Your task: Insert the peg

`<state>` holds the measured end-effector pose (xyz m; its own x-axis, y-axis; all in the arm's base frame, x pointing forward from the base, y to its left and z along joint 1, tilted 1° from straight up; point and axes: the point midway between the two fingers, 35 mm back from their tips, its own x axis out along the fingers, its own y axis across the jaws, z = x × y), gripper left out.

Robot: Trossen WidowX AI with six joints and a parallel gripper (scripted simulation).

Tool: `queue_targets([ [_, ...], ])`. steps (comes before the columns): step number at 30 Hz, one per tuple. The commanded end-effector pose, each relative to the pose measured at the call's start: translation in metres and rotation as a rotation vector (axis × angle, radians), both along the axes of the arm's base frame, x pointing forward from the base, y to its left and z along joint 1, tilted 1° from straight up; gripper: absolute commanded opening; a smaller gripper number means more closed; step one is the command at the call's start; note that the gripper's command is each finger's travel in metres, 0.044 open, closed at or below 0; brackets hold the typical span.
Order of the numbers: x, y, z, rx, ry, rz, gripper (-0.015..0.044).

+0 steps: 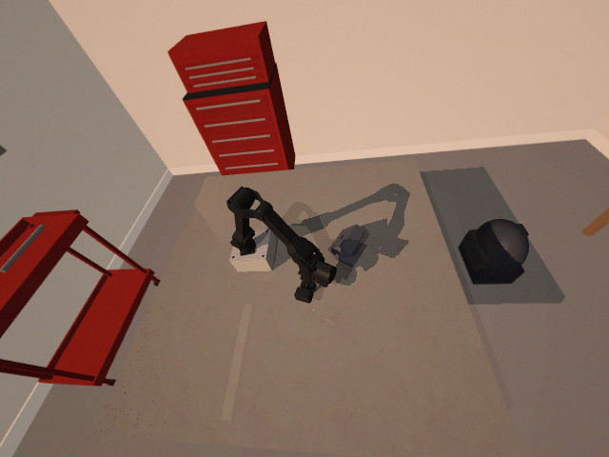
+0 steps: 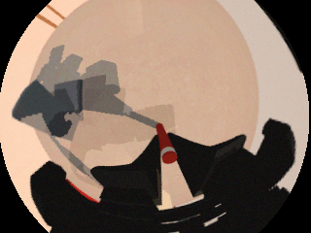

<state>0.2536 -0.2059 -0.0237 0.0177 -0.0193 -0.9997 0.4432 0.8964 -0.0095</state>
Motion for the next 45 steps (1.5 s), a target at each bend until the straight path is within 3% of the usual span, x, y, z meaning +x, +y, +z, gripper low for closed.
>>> queue_targets([
  [1,0.000,0.000,0.000,-0.001,-0.001,0.000,0.0000],
  [18,0.000,-0.001,0.078,0.007,0.003,-0.004,0.0000],
  [45,0.016,0.020,0.078,-0.075,0.026,0.182,0.0000],
])
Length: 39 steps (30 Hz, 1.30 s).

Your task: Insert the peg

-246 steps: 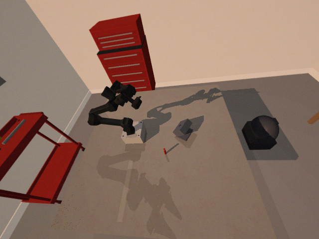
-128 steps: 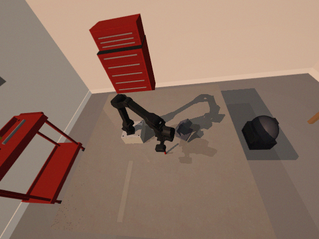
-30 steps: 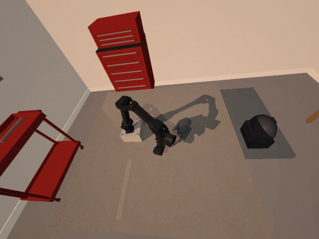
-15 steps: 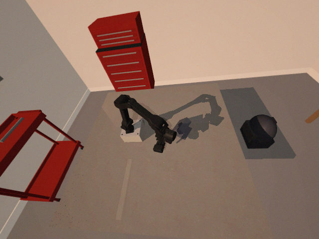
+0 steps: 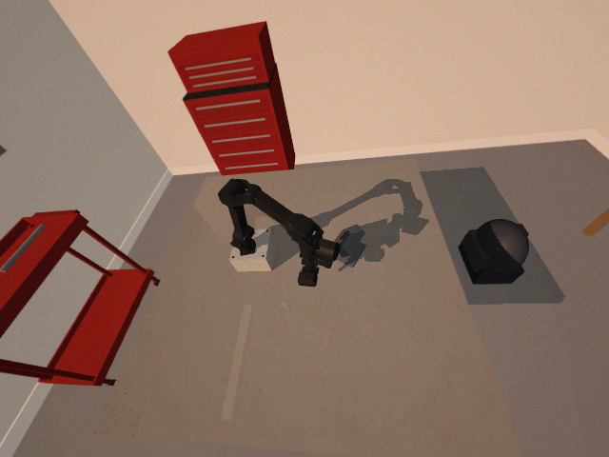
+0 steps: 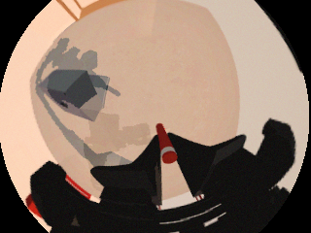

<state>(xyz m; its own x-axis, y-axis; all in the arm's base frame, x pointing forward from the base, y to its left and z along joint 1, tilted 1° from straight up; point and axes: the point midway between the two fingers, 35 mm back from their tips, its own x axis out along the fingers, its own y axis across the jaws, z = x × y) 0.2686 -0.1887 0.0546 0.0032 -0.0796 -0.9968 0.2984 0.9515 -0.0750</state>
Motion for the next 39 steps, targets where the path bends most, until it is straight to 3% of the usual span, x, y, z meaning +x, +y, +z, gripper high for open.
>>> queue_targets([
  [1,0.002,0.004,0.000,-0.017,0.005,0.034,0.0000],
  [39,0.025,0.041,0.001,-0.153,0.034,0.328,0.0000],
])
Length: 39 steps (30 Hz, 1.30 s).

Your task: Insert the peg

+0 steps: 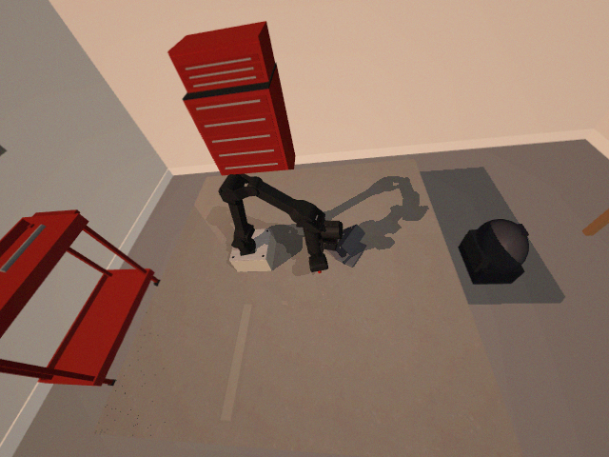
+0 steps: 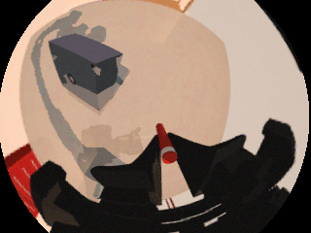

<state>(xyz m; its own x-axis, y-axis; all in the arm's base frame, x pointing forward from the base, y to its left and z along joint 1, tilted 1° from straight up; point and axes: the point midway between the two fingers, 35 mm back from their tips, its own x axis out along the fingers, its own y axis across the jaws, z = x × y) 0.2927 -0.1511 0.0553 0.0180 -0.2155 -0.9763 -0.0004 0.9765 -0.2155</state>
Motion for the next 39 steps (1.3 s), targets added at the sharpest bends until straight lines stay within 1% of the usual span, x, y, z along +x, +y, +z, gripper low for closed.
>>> queue_targets([
  [1,0.001,0.004,0.000,-0.017,0.004,0.033,0.0000],
  [39,0.019,0.044,0.004,-0.158,0.021,0.317,0.0000],
])
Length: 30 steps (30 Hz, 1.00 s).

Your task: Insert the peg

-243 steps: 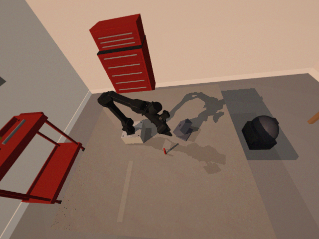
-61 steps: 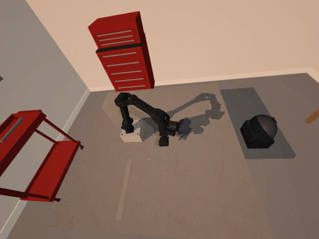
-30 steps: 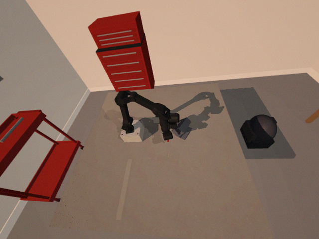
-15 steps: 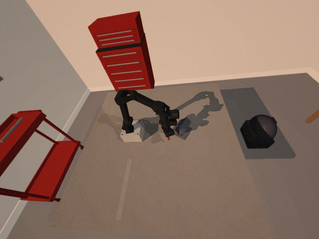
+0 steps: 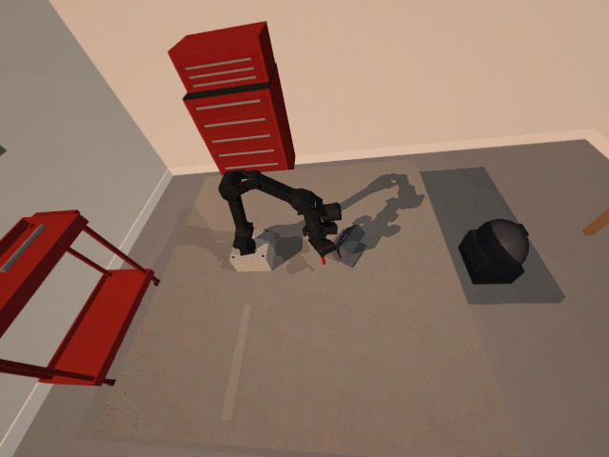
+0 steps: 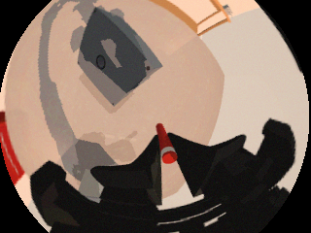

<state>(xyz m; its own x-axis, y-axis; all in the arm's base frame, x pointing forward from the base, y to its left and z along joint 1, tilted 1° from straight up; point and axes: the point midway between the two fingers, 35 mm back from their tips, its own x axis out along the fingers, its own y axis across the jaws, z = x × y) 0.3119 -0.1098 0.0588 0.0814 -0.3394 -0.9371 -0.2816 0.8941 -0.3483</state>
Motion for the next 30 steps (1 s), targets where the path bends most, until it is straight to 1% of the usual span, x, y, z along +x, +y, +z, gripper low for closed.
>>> queue_targets([
  [1,0.001,0.004,0.001,-0.018,0.002,0.032,0.0000],
  [30,0.011,0.037,0.005,-0.128,0.007,0.240,0.0000],
])
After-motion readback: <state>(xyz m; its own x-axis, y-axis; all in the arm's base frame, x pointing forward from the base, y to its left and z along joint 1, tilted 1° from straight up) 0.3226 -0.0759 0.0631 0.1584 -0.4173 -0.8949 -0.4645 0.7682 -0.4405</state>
